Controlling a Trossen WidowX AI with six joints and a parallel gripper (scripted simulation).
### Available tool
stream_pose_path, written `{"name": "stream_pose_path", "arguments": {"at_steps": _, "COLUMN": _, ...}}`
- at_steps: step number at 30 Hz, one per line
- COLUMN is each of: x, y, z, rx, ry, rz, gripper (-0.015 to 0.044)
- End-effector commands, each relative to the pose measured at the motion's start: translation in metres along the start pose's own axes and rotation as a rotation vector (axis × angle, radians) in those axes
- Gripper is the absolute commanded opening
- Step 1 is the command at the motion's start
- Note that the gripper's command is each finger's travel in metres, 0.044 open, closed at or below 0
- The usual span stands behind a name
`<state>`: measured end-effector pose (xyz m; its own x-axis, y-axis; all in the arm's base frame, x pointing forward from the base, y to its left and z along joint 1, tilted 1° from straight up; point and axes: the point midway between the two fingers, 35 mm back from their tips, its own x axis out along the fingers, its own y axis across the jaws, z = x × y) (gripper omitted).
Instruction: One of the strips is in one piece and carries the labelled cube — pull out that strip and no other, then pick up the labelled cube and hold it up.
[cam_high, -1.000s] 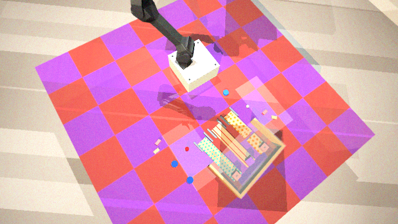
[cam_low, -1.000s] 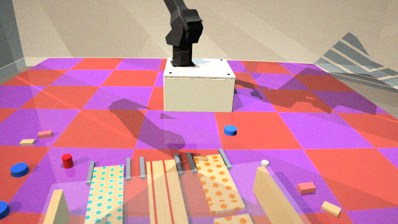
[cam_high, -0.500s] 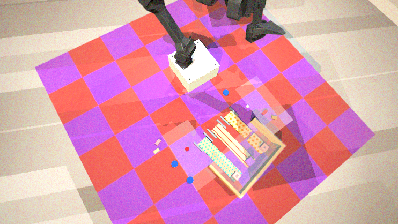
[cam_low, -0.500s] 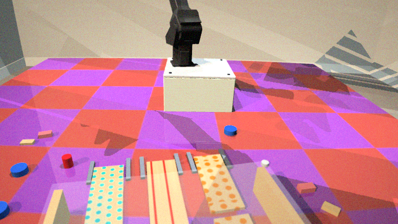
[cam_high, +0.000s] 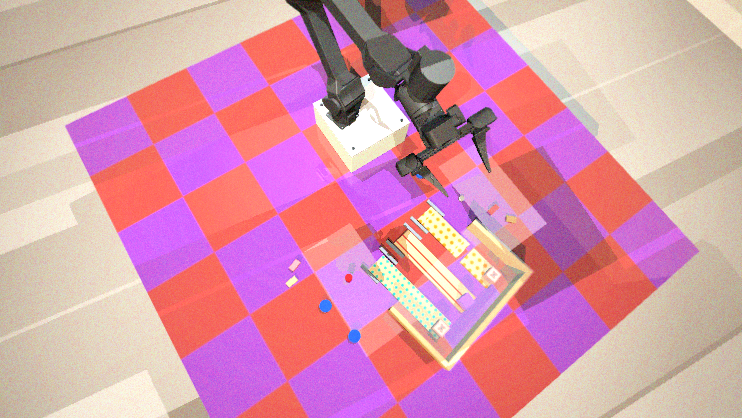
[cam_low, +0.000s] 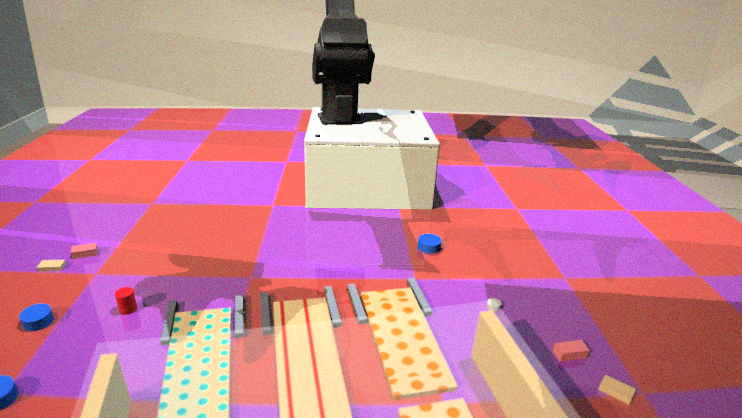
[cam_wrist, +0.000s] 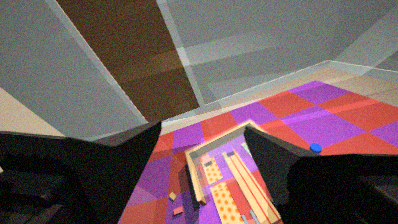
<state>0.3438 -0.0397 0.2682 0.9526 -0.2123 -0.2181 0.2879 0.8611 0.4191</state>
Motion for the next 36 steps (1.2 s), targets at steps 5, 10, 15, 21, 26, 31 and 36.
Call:
{"name": "stream_pose_path", "arguments": {"at_steps": 5, "x": -0.002, "y": -0.096, "z": -0.109, "rx": -0.401, "ry": 0.341, "rz": -0.099, "gripper": 0.0400}}
{"name": "stream_pose_path", "arguments": {"at_steps": 10, "x": -0.004, "y": -0.103, "z": -0.118, "rx": -0.429, "ry": 0.372, "rz": -0.100, "gripper": 0.0400}}
{"name": "stream_pose_path", "arguments": {"at_steps": 15, "x": -0.004, "y": -0.103, "z": -0.118, "rx": -0.429, "ry": 0.372, "rz": -0.100, "gripper": 0.0400}}
{"name": "stream_pose_path", "arguments": {"at_steps": 21, "x": -0.004, "y": -0.103, "z": -0.118, "rx": -0.429, "ry": 0.372, "rz": -0.100, "gripper": 0.0400}}
{"name": "stream_pose_path", "arguments": {"at_steps": 26, "x": -0.004, "y": -0.103, "z": -0.118, "rx": -0.429, "ry": 0.372, "rz": -0.100, "gripper": 0.0400}}
{"name": "stream_pose_path", "arguments": {"at_steps": 31, "x": 0.005, "y": -0.109, "z": -0.115, "rx": -0.450, "ry": 0.431, "rz": -0.123, "gripper": 0.0321}}
{"name": "stream_pose_path", "arguments": {"at_steps": 36, "x": 0.036, "y": -0.131, "z": -0.110, "rx": -0.511, "ry": 0.633, "rz": -0.182, "gripper": 0.0190}}
